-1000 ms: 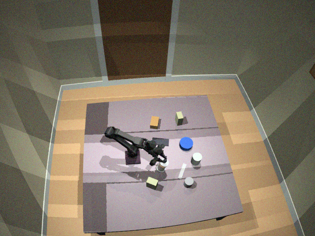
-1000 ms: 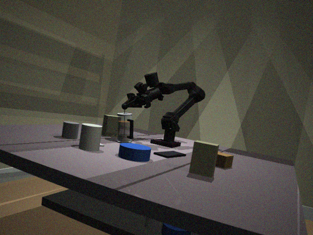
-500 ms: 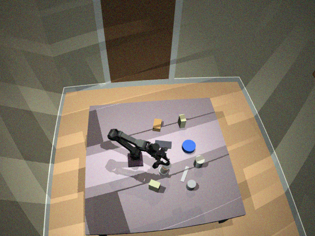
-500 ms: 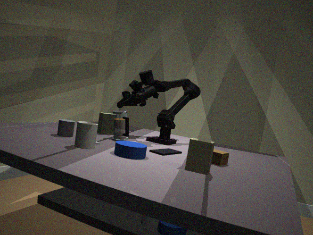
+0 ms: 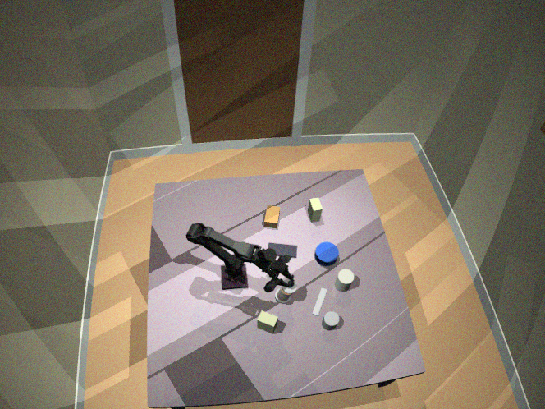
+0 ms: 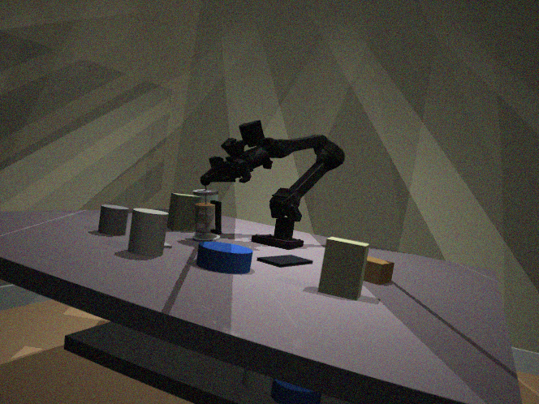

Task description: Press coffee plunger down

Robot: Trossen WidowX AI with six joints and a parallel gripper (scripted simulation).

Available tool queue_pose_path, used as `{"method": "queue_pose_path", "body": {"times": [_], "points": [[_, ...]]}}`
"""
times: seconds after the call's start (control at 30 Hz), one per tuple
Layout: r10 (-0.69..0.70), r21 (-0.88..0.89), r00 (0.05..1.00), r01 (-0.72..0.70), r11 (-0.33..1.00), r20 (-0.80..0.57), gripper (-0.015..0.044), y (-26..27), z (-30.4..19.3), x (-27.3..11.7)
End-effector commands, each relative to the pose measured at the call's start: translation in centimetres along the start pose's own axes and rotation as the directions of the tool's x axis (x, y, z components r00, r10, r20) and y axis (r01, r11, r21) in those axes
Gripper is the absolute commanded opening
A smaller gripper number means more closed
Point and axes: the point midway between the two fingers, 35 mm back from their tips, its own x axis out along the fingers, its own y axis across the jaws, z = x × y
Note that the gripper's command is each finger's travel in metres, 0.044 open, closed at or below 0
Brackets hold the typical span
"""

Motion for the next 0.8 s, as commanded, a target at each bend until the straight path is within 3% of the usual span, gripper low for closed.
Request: {"method": "queue_pose_path", "body": {"times": [0.0,0.1,0.5,0.77], "points": [[0.0,0.0,1.0,0.0,1.0,-0.003,0.0121,0.0,-0.1,0.0],[0.0,0.0,1.0,0.0,1.0,-0.003,0.0121,0.0,-0.1,0.0],[0.0,0.0,1.0,0.0,1.0,-0.003,0.0436,0.0,-0.1,0.0],[0.001,-0.002,1.0,-0.001,1.0,-0.007,0.044,0.1,2.0,-1.8]]}}
